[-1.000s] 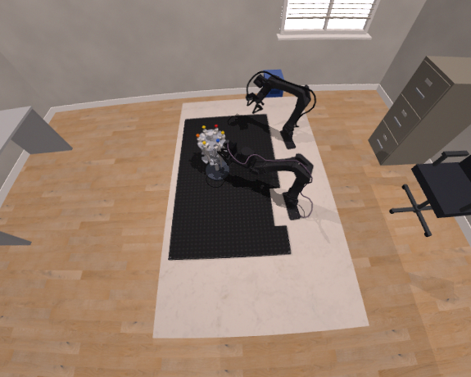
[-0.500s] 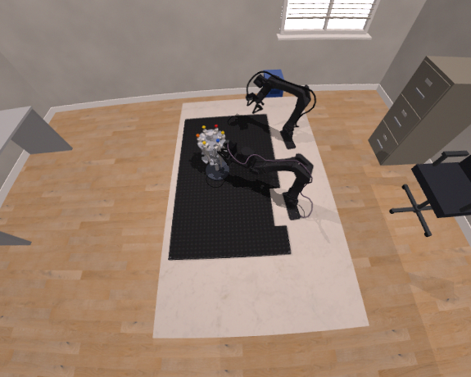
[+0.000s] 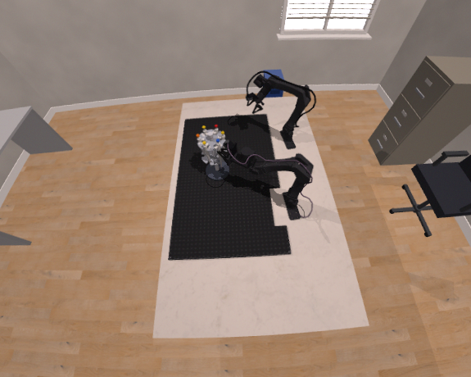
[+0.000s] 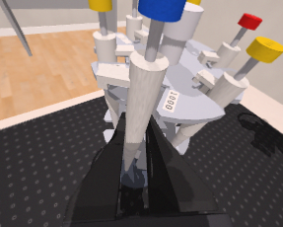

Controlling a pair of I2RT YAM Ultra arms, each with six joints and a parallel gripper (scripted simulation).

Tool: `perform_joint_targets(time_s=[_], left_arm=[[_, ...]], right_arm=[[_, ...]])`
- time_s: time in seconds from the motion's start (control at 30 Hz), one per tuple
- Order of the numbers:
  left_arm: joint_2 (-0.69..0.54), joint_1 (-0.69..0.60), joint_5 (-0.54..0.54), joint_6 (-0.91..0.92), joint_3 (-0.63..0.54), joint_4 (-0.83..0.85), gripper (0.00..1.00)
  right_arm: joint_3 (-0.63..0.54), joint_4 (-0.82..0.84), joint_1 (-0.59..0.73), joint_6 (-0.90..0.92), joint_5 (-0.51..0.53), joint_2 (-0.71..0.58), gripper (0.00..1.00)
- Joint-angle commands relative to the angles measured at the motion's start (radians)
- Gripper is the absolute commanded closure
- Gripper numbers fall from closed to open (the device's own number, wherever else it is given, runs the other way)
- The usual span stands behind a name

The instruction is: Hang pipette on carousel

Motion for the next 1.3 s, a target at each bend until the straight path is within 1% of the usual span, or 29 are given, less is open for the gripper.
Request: perform_joint_targets(time_s=[0.0, 0.53, 0.67, 0.73, 1.27], left_arm=[[-0.013, 0.004, 0.006, 0.005, 0.000, 0.039, 0.88], [-0.013, 0.004, 0.006, 0.005, 0.000, 0.039, 0.88], [0.013, -0.009, -0.006, 0.006, -0.033, 0.059, 0.88], [-0.020, -0.010, -0.007, 0.005, 0.002, 0.064, 0.88], [-0.022, -0.010, -0.007, 0.005, 0.003, 0.065, 0.88]], right_arm=[[0.013, 0.024, -0.010, -0.007, -0.023, -0.007, 0.00], [0.013, 0.024, -0.010, -0.007, -0.023, -0.007, 0.00], [0.013, 0.024, -0.010, -0.007, -0.023, -0.007, 0.00], [0.013, 0.024, -0.010, -0.007, -0.023, -0.007, 0.00], [0.013, 0.024, -0.010, -0.007, -0.023, -0.007, 0.00]])
